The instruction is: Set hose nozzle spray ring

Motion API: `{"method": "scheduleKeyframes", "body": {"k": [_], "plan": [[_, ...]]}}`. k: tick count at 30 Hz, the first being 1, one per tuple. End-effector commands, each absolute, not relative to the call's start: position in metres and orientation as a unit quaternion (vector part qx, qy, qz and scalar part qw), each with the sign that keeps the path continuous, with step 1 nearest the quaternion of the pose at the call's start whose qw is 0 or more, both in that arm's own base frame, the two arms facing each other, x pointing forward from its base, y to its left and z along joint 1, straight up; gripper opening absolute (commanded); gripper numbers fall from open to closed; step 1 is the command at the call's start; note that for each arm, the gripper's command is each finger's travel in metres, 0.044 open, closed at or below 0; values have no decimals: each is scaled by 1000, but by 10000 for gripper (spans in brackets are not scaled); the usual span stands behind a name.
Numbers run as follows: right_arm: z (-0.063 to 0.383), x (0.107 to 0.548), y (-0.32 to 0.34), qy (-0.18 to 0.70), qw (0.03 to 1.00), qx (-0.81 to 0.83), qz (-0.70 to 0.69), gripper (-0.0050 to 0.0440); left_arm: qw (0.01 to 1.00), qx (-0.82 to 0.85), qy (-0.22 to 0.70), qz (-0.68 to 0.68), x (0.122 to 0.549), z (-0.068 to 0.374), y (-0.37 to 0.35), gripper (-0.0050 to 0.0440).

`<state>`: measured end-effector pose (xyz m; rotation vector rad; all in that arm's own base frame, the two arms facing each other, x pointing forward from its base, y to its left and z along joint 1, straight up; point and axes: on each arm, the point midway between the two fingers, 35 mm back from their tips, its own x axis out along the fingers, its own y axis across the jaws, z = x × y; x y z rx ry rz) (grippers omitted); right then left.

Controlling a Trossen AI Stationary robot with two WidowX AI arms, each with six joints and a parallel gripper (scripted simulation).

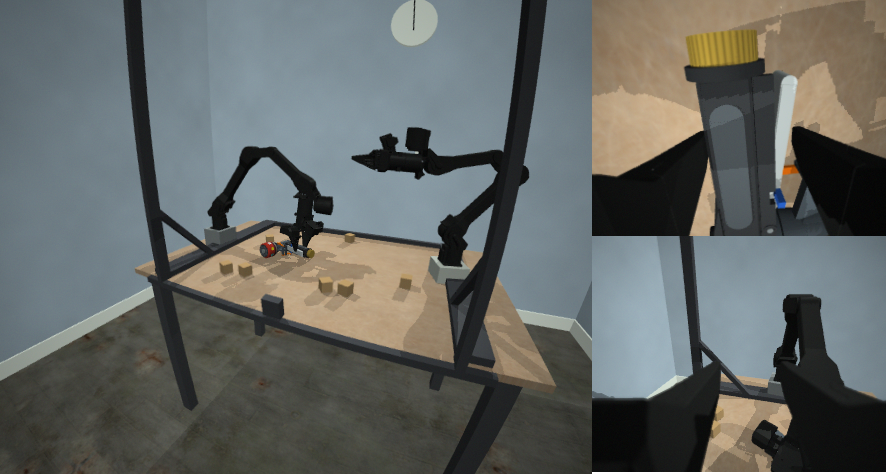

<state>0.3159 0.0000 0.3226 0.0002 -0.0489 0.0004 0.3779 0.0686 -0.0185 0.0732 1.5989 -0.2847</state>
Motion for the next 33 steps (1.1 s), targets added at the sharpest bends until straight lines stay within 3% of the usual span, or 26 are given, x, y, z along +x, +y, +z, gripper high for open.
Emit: {"method": "scheduleKeyframes", "body": {"k": [1, 6, 12, 28, 33], "plan": [[330, 315, 1, -34, 999, 2, 2, 180, 706, 41, 697, -122, 389, 21, 73, 234], [330, 315, 1, -34, 999, 2, 2, 180, 705, 41, 697, -122, 388, 21, 73, 234], [330, 315, 1, -34, 999, 2, 2, 180, 709, 43, 693, -122, 388, 57, 75, 234], [330, 315, 1, -34, 999, 2, 2, 180, 707, 42, 695, -122, 386, 42, 73, 234], [330, 315, 1, -34, 999, 2, 2, 180, 749, 55, 652, -100, 391, 63, 68, 234]]}}
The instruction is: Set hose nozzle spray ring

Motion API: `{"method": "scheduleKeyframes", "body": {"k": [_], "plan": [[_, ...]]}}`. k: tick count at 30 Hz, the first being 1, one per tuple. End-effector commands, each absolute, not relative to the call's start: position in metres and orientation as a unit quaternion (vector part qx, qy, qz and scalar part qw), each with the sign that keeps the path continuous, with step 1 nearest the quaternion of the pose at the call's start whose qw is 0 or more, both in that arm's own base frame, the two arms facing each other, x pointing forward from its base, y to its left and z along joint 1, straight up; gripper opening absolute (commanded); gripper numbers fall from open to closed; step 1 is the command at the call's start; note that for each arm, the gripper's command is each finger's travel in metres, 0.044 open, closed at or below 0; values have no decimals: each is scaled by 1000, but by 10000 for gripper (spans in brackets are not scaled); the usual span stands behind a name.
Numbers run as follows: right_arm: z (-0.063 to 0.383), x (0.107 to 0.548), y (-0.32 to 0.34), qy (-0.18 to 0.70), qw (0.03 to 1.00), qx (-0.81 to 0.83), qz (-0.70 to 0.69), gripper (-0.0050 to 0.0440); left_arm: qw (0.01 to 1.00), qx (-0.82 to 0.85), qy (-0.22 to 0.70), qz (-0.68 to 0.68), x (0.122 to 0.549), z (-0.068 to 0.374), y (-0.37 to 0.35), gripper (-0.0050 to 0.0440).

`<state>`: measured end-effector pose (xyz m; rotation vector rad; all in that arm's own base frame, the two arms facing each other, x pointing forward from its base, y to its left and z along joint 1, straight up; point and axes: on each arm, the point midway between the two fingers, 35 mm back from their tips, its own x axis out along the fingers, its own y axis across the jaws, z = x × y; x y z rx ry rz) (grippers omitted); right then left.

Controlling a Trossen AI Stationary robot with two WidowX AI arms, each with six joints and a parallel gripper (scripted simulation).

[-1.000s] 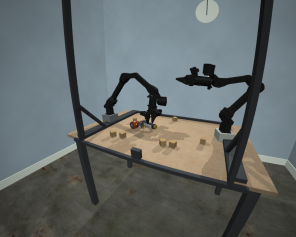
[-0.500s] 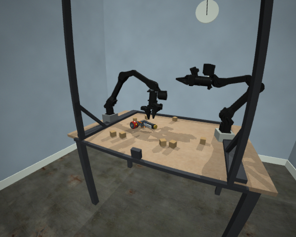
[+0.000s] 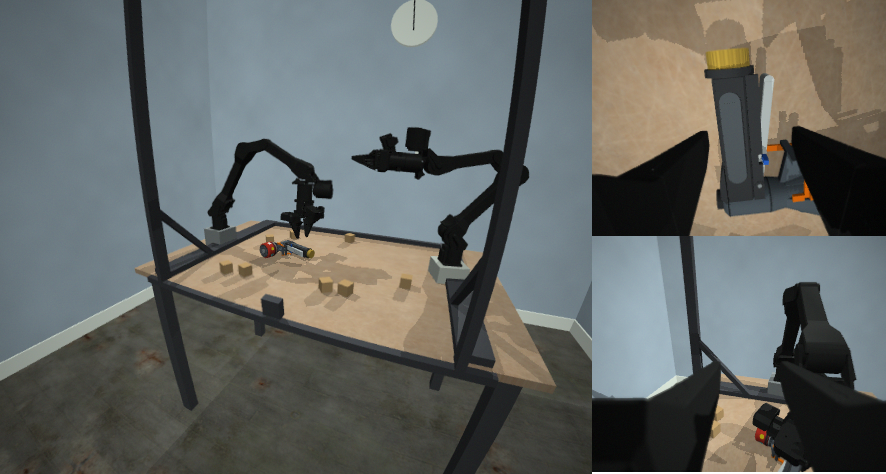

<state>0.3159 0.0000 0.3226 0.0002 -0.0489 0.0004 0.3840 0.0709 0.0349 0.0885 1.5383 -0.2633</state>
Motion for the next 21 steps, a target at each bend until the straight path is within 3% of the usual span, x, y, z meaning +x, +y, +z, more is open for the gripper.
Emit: {"method": "scheduleKeyframes", "body": {"k": [1, 7, 21], "plan": [[330, 315, 1, -34, 999, 2, 2, 180, 760, 58, 640, -94, 393, 69, 66, 234], [330, 315, 1, -34, 999, 2, 2, 180, 802, 69, 589, -69, 401, 88, 60, 234], [330, 315, 1, -34, 999, 2, 2, 180, 919, 77, 386, -14, 401, 177, 38, 234]]}}
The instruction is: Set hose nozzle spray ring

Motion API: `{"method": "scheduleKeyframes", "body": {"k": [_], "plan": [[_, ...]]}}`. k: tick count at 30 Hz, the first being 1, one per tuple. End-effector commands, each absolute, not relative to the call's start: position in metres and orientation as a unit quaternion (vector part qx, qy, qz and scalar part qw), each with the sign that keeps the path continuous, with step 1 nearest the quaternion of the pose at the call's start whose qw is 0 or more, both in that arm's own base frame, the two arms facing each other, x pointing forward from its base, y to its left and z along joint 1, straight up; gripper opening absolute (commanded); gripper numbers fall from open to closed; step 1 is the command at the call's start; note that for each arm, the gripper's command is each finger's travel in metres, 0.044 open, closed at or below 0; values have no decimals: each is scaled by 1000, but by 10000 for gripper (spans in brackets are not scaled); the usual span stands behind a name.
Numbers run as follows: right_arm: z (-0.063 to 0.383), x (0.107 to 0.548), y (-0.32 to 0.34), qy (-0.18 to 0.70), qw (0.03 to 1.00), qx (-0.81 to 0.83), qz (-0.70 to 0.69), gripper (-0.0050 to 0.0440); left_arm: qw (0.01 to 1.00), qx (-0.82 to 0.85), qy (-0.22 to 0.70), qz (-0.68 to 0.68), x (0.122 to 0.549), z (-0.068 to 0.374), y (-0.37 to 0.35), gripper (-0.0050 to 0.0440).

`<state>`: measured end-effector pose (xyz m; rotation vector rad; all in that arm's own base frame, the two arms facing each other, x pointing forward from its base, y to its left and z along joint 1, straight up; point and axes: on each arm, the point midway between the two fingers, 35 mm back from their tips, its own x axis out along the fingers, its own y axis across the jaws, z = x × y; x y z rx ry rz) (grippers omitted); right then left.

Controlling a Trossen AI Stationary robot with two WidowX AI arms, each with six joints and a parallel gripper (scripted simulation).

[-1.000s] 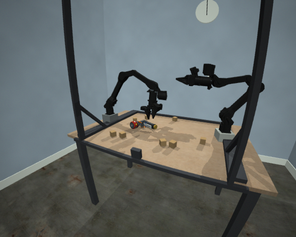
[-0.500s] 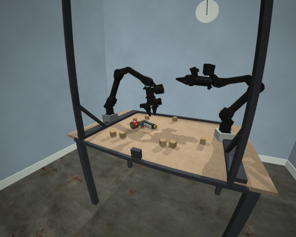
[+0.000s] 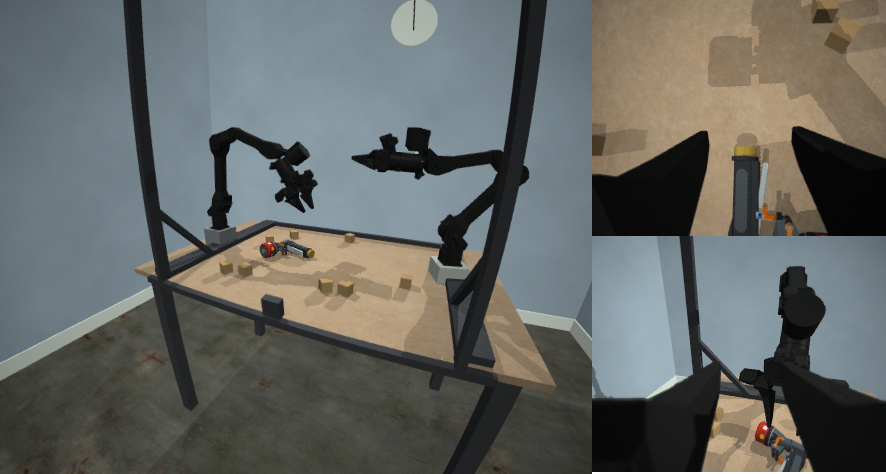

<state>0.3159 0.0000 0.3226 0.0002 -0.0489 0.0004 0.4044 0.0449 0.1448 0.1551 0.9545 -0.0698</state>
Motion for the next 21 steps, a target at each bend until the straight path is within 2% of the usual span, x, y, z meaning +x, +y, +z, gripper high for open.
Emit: {"method": "scheduleKeyframes", "body": {"k": [1, 3, 18, 21], "plan": [[330, 315, 1, -34, 999, 2, 2, 180, 925, 76, 372, -11, 400, 183, 36, 234], [330, 315, 1, -34, 999, 2, 2, 180, 925, 76, 372, -11, 400, 183, 36, 234], [330, 315, 1, -34, 999, 2, 2, 180, 991, 41, 124, 10, 358, 279, 12, 234], [330, 315, 1, -34, 999, 2, 2, 180, 993, 38, 108, 10, 354, 285, 10, 234]]}}
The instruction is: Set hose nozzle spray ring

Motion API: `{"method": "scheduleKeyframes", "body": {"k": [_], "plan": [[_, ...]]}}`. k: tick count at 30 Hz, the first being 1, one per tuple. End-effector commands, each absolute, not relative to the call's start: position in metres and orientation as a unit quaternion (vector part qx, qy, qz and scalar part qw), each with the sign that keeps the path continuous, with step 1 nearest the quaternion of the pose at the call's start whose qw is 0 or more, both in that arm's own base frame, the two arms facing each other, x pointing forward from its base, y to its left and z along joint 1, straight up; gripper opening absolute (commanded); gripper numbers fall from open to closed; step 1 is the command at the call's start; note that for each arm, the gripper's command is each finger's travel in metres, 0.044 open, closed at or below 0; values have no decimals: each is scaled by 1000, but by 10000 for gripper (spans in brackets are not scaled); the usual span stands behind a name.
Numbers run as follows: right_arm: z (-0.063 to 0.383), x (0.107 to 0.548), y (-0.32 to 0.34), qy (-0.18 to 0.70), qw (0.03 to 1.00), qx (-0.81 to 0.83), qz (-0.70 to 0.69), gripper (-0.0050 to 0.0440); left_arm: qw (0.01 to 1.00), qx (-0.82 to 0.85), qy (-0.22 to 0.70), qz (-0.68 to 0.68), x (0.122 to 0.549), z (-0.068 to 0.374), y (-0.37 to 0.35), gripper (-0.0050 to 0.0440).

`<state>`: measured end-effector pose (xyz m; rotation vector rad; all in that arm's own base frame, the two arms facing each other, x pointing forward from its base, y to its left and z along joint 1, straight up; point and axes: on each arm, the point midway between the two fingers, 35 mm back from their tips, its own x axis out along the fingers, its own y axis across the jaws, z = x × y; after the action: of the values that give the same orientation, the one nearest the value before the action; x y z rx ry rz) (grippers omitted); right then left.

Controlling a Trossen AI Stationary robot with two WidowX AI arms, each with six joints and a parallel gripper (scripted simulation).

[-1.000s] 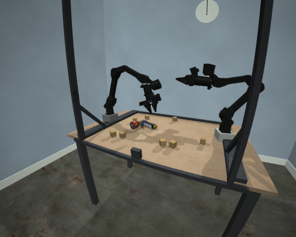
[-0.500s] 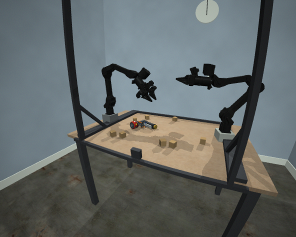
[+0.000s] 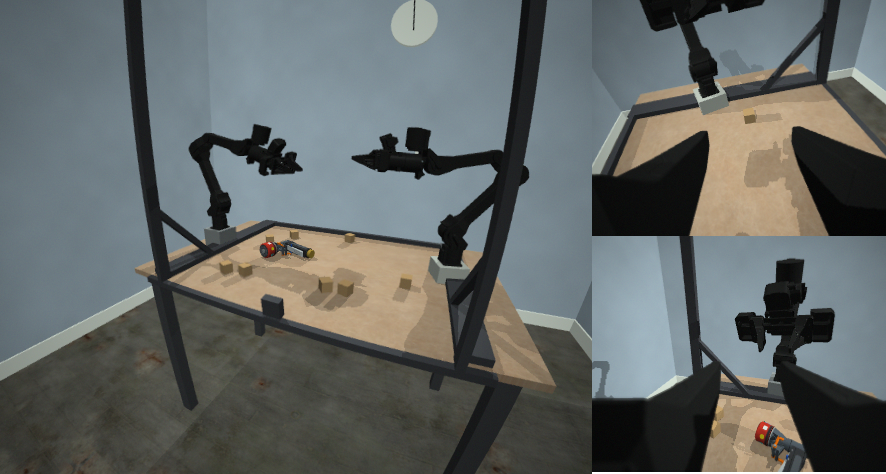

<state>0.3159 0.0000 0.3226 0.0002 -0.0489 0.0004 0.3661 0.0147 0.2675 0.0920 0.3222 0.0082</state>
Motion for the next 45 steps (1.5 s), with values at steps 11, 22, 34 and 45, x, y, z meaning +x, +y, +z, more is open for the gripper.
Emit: {"method": "scheduleKeyframes", "body": {"k": [11, 22, 34, 45], "plan": [[330, 315, 1, -34, 999, 2, 2, 180, 999, -4, -51, 3, 308, 333, -1, 234], [330, 314, 1, -34, 999, 2, 2, 180, 999, 1, -32, 1, 313, 327, -1, 234], [330, 314, 1, -34, 999, 2, 2, 180, 1000, 2, -29, 0, 315, 326, -1, 234], [330, 314, 1, -34, 999, 2, 2, 180, 1000, 2, -29, -2, 315, 328, -1, 234]]}}
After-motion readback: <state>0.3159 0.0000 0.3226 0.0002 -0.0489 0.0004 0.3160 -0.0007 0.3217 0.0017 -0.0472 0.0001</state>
